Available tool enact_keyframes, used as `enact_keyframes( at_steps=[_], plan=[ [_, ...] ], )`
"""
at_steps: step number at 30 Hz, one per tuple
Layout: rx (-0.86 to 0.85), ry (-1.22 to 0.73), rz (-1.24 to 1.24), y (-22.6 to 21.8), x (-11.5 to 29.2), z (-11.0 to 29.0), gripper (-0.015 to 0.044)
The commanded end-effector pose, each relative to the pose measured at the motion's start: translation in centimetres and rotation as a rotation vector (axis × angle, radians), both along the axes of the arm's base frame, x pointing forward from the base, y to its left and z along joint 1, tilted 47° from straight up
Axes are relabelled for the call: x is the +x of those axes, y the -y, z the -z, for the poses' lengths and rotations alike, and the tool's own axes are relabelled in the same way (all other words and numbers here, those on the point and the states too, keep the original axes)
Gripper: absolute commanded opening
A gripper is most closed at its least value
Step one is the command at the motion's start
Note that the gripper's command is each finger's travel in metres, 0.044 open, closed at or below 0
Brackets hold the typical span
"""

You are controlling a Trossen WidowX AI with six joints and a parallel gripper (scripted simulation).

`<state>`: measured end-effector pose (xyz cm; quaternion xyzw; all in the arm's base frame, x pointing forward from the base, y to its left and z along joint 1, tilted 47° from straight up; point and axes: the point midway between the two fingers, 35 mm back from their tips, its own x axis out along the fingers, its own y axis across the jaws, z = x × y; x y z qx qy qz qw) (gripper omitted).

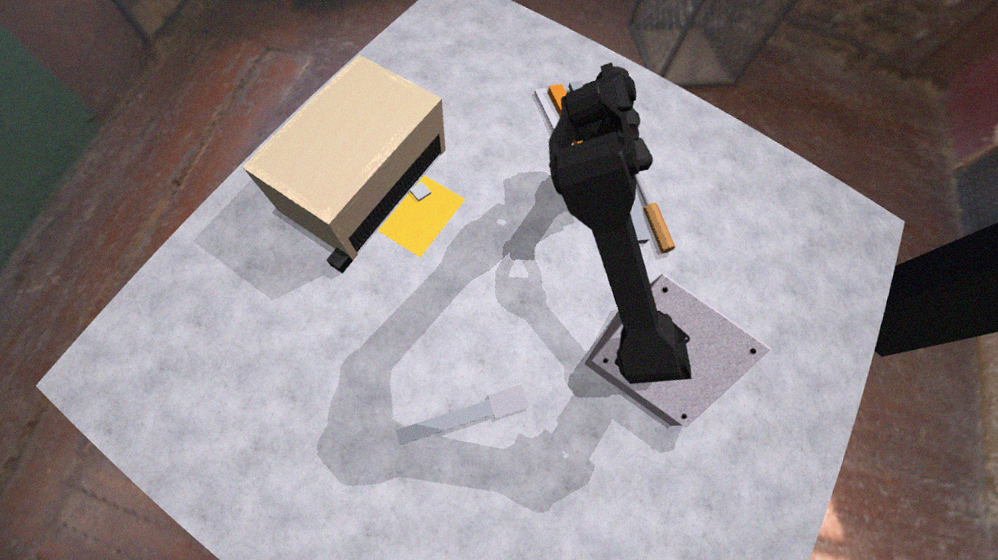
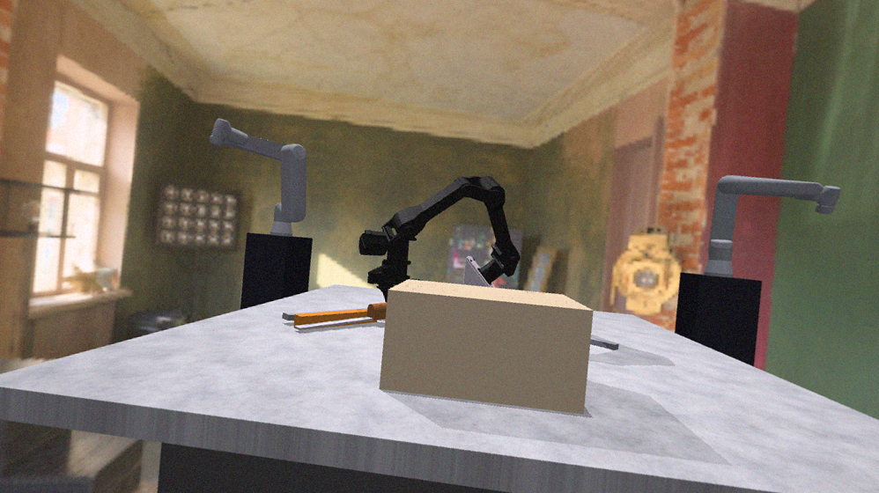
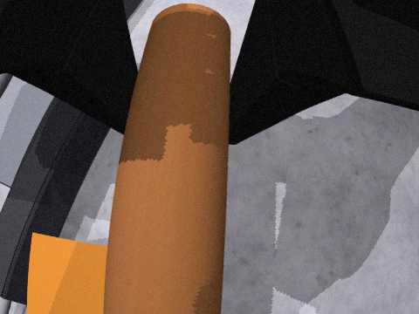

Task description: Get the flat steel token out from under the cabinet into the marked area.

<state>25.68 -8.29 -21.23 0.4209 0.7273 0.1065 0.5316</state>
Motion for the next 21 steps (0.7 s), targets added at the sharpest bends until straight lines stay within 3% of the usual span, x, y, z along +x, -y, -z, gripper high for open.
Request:
enact_keyframes(
  at_steps=[1, 21],
  plan=[
    [-0.019, 0.011, 0.007, 1.06, 0.48, 0.40, 0.0000],
    [-0.020, 0.012, 0.007, 1.87, 0.98, 1.23, 0.0000]
  ],
)
